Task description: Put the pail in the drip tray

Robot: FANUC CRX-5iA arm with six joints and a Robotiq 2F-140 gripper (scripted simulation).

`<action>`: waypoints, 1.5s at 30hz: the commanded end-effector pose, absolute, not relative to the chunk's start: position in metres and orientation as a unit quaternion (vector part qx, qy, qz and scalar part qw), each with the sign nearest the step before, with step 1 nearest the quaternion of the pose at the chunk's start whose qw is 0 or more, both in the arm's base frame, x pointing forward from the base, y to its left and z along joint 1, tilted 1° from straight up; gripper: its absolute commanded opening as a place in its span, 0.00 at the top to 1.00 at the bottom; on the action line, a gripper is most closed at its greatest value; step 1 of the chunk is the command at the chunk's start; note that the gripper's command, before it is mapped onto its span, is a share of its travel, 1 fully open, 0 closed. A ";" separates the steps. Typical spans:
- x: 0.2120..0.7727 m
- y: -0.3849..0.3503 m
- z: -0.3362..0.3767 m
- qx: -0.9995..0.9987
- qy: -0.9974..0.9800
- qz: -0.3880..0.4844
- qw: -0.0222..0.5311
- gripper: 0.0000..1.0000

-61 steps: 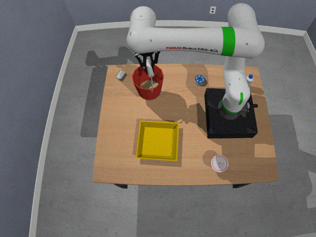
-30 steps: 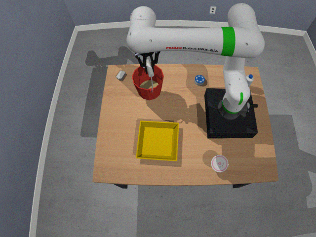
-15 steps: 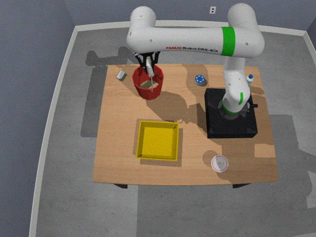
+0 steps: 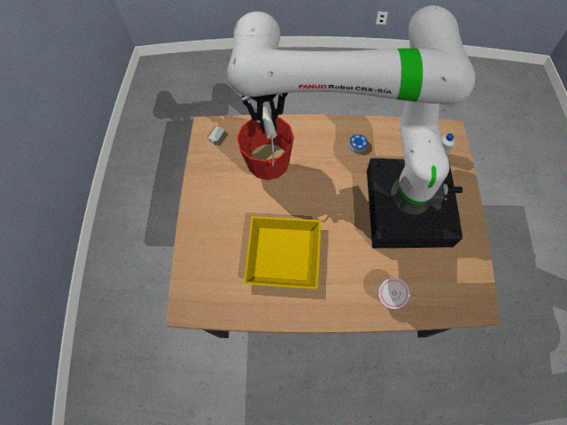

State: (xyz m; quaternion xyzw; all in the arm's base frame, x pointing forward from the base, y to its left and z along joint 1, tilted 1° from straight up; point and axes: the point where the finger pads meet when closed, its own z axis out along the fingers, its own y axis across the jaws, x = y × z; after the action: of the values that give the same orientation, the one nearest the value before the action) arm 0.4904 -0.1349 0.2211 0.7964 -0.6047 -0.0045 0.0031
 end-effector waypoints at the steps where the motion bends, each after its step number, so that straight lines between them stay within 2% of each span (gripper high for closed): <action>1: 0.491 -0.134 0.222 0.796 -0.605 -0.003 0.003 0.90; 45: 0.480 -0.078 0.222 0.796 -0.605 -0.003 0.003 0.90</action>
State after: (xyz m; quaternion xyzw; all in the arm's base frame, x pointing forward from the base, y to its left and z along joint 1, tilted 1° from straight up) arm 0.4799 -0.0775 0.2213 0.7966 -0.6045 -0.0046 0.0029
